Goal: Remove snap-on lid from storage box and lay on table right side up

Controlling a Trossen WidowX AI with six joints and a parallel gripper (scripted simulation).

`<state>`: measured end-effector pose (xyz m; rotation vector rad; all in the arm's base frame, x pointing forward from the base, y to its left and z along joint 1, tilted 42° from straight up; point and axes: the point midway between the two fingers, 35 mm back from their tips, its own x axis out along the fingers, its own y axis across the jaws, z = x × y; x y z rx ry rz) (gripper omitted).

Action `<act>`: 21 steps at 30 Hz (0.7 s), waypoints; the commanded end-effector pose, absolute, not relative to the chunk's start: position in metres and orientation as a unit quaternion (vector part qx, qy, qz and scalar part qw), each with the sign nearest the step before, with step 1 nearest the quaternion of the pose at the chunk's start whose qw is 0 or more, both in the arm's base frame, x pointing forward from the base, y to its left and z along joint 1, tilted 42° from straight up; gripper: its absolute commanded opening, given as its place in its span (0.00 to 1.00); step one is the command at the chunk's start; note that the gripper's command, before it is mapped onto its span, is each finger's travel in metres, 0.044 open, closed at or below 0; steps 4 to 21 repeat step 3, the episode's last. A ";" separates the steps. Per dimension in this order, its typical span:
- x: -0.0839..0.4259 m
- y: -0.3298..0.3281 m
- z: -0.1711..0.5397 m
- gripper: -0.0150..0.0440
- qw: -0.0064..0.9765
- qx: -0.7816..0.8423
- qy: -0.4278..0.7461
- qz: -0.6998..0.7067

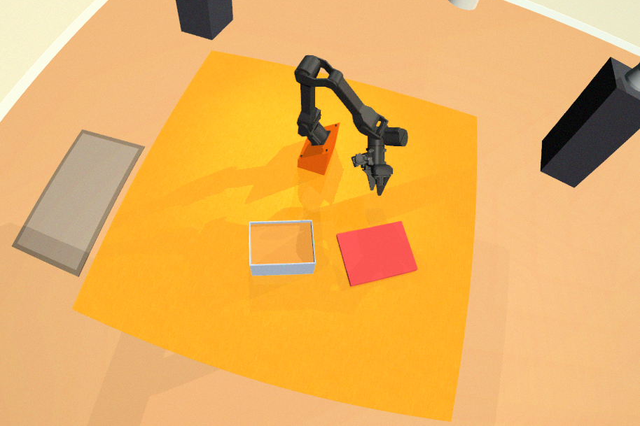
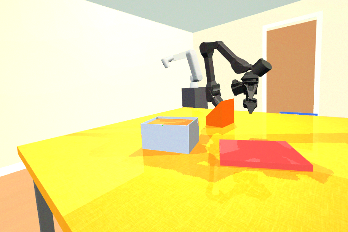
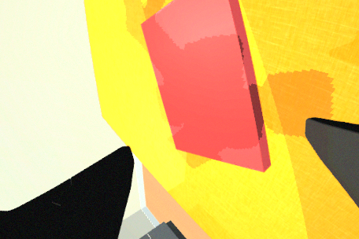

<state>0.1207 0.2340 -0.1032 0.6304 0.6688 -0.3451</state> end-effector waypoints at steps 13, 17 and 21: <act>0.120 0.234 -0.104 1.00 0.881 0.303 0.322 -0.167; 0.120 0.234 -0.104 1.00 0.881 0.303 0.322 -0.167; 0.120 0.234 -0.104 1.00 0.881 0.303 0.322 -0.167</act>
